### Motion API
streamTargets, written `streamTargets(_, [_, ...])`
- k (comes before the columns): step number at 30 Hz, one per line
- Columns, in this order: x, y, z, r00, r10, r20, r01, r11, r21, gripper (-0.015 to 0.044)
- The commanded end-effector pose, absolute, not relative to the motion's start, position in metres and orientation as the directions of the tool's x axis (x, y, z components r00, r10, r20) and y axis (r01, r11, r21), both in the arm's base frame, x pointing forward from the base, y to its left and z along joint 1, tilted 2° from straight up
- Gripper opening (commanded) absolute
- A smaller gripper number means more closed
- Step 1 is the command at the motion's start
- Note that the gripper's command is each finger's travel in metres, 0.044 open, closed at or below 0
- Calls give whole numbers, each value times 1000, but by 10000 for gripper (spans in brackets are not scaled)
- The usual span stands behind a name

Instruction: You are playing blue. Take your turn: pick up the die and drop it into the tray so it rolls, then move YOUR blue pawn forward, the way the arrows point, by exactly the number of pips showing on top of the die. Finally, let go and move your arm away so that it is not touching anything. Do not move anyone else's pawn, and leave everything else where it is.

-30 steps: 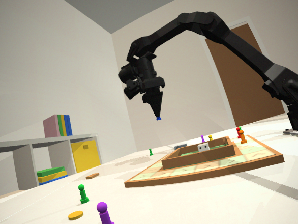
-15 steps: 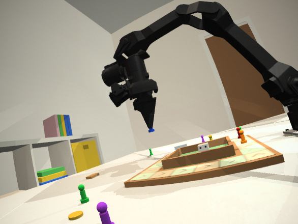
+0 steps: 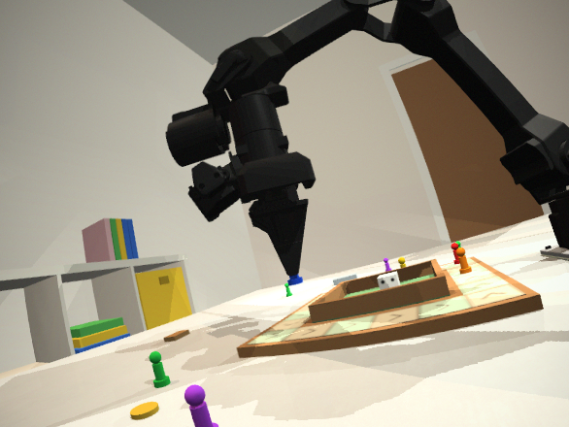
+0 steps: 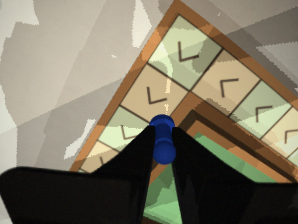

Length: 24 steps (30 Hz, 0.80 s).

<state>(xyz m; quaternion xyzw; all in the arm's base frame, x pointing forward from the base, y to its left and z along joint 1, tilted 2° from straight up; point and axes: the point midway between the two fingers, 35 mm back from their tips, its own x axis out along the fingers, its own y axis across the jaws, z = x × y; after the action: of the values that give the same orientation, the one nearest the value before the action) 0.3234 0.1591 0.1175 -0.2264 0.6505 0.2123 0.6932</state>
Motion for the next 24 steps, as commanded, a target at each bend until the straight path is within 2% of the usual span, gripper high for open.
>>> streamTargets(1, [319,162,112,64,-7,-998,-581,813,-43,0])
streamTargets(24, [322,162,68,64,-7,-998,-581,813,-43,0])
